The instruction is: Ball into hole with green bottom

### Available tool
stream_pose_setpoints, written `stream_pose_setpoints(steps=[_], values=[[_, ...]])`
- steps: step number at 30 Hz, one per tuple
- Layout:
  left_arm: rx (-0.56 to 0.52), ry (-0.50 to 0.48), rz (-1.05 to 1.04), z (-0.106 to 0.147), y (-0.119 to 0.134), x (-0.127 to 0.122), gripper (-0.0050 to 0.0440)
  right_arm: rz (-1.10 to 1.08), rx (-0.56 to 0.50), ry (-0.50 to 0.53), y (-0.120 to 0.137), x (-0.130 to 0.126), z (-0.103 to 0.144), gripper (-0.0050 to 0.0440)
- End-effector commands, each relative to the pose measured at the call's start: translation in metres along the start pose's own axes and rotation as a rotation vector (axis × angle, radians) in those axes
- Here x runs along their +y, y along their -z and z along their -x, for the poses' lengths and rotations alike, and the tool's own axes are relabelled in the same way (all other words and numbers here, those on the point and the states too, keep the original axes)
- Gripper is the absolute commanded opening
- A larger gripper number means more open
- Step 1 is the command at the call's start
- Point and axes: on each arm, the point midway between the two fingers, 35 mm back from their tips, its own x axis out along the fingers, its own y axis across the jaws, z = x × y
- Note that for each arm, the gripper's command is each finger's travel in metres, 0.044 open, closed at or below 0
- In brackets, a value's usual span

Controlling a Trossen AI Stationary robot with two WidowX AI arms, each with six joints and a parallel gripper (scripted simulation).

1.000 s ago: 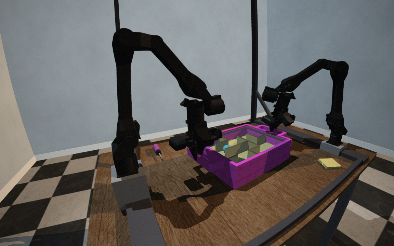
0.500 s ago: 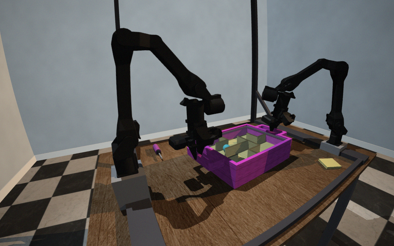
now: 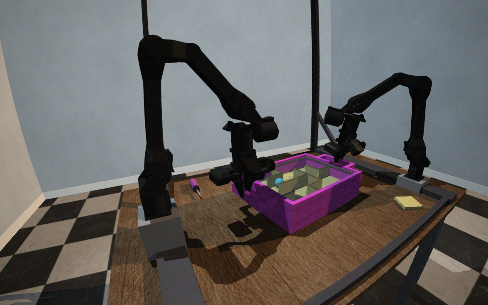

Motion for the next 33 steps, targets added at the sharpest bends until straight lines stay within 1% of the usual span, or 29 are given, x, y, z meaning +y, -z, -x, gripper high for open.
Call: stream_pose_setpoints(steps=[1, 20, 21, 22, 23, 25, 26, 29, 32, 33], values=[[0.047, 0.023, -0.013, 0.015, 0.013, -0.001, -0.005, 0.003, 0.003, -0.049, 0.001, 0.009, 0.013, -0.005], [0.047, 0.023, -0.013, 0.015, 0.013, -0.001, -0.005, 0.003, 0.003, -0.051, 0.001, 0.01, 0.014, -0.005], [0.004, -0.008, -0.001, 0.0, 0.001, 0.003, -0.005, 0.003, 0.003, -0.05, 0.001, 0.009, 0.014, -0.005], [0.043, 0.025, -0.017, 0.02, 0.012, -0.001, -0.005, 0.002, 0.007, -0.049, 0.0, 0.01, 0.026, -0.005], [0.041, 0.023, -0.014, 0.016, 0.011, -0.001, -0.005, 0.002, 0.007, -0.047, 0.0, 0.01, 0.021, -0.005], [0.041, 0.023, -0.014, 0.016, 0.011, -0.001, -0.005, 0.002, 0.007, -0.047, 0.0, 0.01, 0.021, -0.005], [0.057, 0.034, -0.016, 0.024, 0.012, 0.001, -0.005, 0.003, 0.019, -0.038, -0.001, 0.011, 0.036, -0.005], [0.079, 0.04, -0.022, 0.037, 0.016, 0.001, -0.005, 0.003, 0.024, -0.042, -0.001, 0.012, 0.048, -0.005], [0.062, 0.035, -0.018, 0.028, 0.015, 0.001, -0.005, 0.0, 0.016, -0.03, 0.001, 0.008, 0.037, -0.005], [0.044, 0.017, -0.012, 0.027, 0.015, 0.0, -0.005, -0.001, 0.001, -0.026, 0.001, 0.002, 0.031, -0.005]])
